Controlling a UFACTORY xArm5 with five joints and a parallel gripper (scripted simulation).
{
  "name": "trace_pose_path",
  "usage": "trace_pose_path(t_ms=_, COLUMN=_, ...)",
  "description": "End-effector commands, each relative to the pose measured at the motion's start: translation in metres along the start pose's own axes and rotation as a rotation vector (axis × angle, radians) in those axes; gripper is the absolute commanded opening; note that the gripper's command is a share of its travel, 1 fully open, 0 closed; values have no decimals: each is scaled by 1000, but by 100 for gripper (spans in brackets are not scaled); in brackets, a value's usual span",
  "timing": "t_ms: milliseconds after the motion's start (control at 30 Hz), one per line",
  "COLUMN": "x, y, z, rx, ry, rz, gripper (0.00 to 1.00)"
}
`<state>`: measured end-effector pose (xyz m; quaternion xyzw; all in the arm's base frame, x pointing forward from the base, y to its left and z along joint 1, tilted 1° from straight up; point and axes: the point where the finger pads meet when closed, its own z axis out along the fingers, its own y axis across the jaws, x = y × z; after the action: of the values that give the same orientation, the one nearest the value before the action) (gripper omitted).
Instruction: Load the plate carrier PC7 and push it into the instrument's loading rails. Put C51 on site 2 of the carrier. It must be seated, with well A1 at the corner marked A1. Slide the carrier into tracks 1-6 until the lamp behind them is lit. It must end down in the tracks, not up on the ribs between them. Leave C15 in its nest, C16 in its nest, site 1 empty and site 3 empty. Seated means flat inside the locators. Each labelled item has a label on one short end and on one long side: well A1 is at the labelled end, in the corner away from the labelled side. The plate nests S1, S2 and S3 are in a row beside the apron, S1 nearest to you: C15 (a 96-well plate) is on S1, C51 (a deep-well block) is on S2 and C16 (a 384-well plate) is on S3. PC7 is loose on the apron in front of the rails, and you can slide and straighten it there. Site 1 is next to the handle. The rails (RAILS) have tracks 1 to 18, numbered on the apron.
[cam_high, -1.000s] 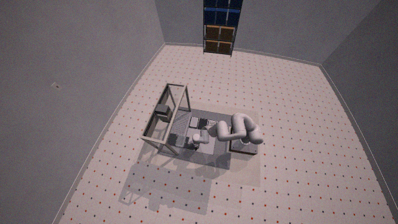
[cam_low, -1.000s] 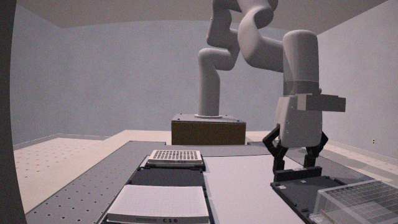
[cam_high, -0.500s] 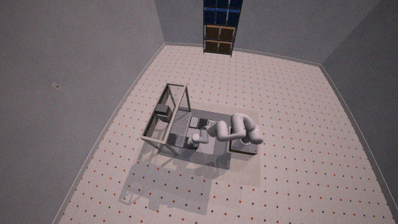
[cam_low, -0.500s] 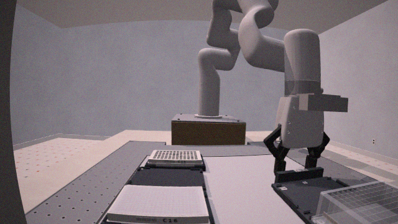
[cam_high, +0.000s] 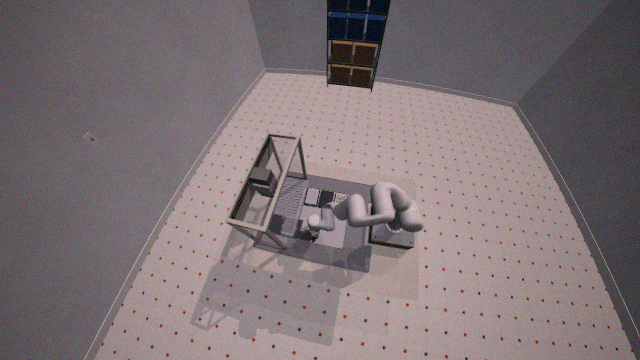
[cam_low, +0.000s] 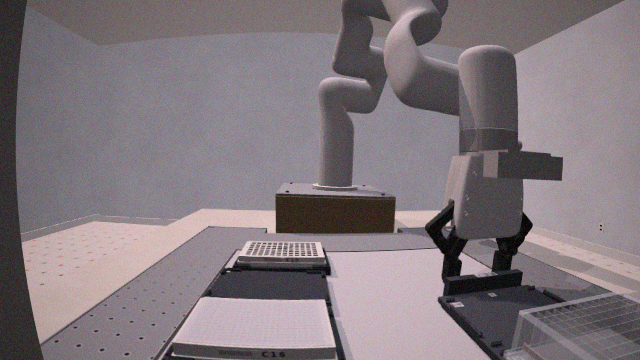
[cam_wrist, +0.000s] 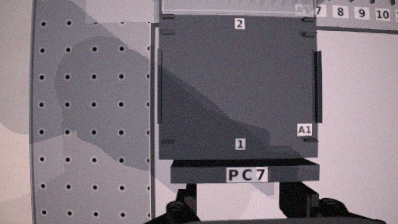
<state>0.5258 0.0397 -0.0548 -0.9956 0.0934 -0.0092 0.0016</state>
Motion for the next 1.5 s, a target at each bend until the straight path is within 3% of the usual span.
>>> trace_pose_path(t_ms=0, x=3, y=0, z=-2, rx=1, ry=4, rz=0, gripper=81)
trace_pose_path(t_ms=1467, x=14, y=0, z=-2, rx=1, ry=4, rz=0, gripper=81)
